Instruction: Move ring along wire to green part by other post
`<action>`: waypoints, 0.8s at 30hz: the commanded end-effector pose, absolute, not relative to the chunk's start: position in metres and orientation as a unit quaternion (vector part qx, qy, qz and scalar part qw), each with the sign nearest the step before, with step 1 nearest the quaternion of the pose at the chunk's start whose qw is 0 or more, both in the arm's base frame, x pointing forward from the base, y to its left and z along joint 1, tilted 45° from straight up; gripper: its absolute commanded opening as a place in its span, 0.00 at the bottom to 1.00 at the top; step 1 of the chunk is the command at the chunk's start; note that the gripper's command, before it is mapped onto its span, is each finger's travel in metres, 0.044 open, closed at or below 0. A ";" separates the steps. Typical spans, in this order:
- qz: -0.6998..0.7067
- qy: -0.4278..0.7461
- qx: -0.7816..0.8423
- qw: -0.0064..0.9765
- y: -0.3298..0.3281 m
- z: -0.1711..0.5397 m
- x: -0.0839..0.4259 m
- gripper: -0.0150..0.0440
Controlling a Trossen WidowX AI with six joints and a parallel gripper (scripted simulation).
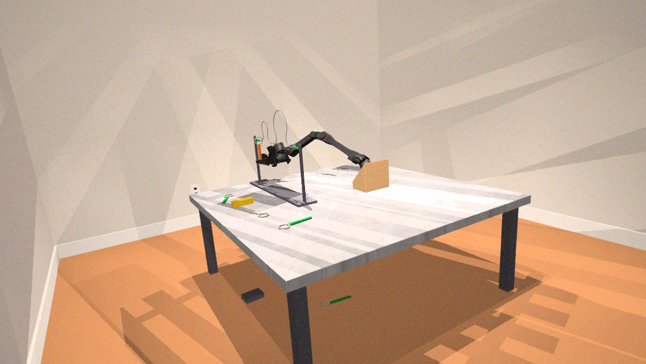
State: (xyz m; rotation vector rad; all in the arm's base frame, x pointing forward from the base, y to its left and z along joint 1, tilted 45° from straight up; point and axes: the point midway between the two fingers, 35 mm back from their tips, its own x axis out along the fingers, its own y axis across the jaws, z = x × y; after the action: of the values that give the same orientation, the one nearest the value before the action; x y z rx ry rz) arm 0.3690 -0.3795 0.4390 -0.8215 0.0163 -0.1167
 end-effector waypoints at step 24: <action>-0.110 0.126 -0.387 0.907 -0.361 0.433 0.338 0.00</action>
State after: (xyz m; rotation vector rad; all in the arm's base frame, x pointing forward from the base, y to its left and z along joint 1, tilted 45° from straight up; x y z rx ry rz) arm 0.3457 -0.3689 0.4305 -0.7957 0.2129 -0.2051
